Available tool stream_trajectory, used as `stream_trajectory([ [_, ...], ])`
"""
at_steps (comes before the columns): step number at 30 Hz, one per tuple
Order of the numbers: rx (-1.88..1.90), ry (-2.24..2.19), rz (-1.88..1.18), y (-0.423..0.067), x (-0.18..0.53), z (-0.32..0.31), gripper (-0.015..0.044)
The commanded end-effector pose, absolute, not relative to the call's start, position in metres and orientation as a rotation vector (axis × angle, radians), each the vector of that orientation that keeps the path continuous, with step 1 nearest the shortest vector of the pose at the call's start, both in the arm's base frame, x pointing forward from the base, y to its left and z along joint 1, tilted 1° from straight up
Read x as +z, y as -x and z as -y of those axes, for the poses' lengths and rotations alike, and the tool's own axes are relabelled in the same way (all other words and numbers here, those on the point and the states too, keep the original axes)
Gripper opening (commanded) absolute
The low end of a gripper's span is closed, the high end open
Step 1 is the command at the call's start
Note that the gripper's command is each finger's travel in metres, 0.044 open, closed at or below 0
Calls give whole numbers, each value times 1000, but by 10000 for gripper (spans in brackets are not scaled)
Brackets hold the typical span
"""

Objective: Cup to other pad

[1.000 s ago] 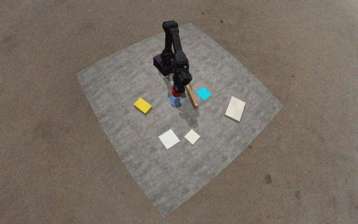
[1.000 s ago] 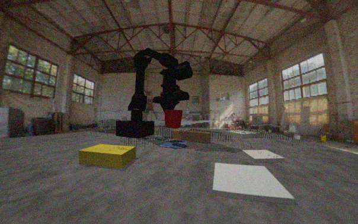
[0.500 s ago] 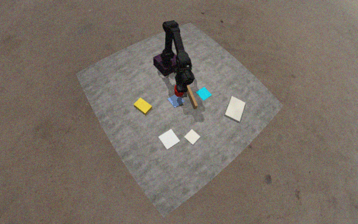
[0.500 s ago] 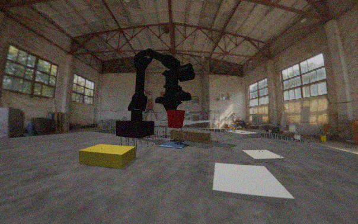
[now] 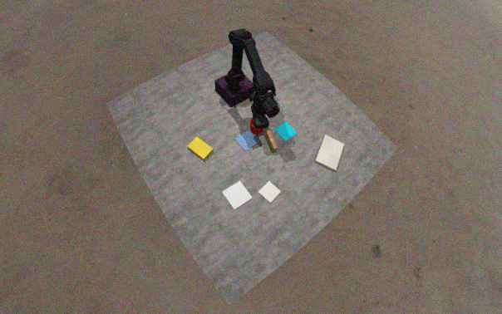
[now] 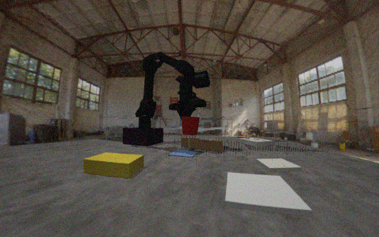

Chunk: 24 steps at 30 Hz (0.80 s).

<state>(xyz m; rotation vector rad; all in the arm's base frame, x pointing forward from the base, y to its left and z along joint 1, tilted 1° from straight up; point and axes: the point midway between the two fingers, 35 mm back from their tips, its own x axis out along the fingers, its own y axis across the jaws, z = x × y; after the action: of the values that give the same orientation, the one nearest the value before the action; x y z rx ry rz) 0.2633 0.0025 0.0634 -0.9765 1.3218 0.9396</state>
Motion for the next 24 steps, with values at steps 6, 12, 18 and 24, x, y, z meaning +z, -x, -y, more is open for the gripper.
stream_trajectory([
  [6,932,976,-1323,-267,64,-18,0],
  [12,932,975,-1323,-269,64,-30,0],
  [18,932,974,-1322,-271,65,-42,0],
  [24,933,973,-1321,-273,65,-55,0],
])
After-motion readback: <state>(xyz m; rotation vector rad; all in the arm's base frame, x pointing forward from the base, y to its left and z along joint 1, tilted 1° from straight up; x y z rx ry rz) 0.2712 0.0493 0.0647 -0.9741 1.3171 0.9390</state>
